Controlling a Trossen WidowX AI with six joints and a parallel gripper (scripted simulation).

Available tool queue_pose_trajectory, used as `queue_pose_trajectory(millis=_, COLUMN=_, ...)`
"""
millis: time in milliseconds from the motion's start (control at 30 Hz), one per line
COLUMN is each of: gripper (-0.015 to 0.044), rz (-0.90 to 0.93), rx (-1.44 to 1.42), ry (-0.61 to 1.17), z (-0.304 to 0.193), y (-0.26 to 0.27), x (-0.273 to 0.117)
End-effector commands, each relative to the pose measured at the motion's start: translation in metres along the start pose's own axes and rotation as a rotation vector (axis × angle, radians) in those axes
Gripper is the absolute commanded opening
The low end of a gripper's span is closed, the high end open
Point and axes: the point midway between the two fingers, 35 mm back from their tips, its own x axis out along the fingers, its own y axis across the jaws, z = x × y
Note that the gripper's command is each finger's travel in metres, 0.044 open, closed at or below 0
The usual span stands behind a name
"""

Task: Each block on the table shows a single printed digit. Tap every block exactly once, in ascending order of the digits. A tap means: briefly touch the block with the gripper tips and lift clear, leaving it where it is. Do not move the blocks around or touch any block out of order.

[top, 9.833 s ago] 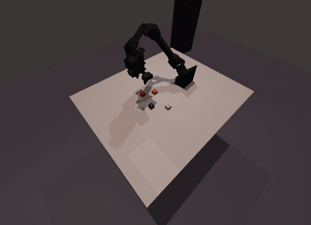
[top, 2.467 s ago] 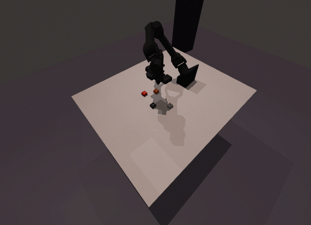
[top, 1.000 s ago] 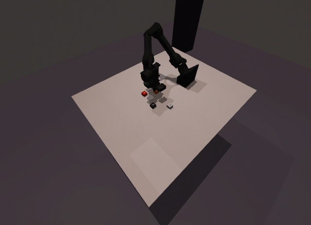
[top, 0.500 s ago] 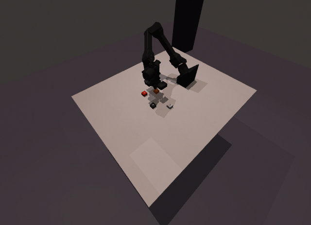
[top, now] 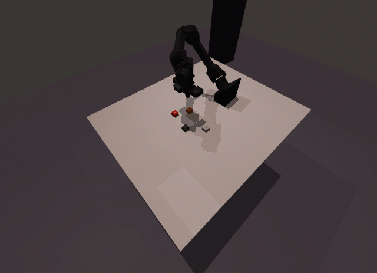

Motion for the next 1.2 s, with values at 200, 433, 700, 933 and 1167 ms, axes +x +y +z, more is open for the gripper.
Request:
queue_pose_trajectory(millis=200, gripper=0.0020, rz=0.006, rx=0.013, ry=-0.003, z=0.067, y=0.049, x=-0.013)
queue_pose_trajectory(millis=433, gripper=0.0020, rz=0.008, rx=0.015, ry=-0.005, z=0.105, y=0.093, x=-0.007)
queue_pose_trajectory(millis=700, gripper=0.0020, rz=0.009, rx=0.015, ry=-0.005, z=0.108, y=0.094, x=0.017)
queue_pose_trajectory(millis=933, gripper=0.0020, rz=0.005, rx=0.016, ry=-0.006, z=0.106, y=0.093, x=0.073)
queue_pose_trajectory(millis=1167, gripper=0.0020, rz=0.005, rx=0.016, ry=-0.006, z=0.106, y=0.093, x=0.079)
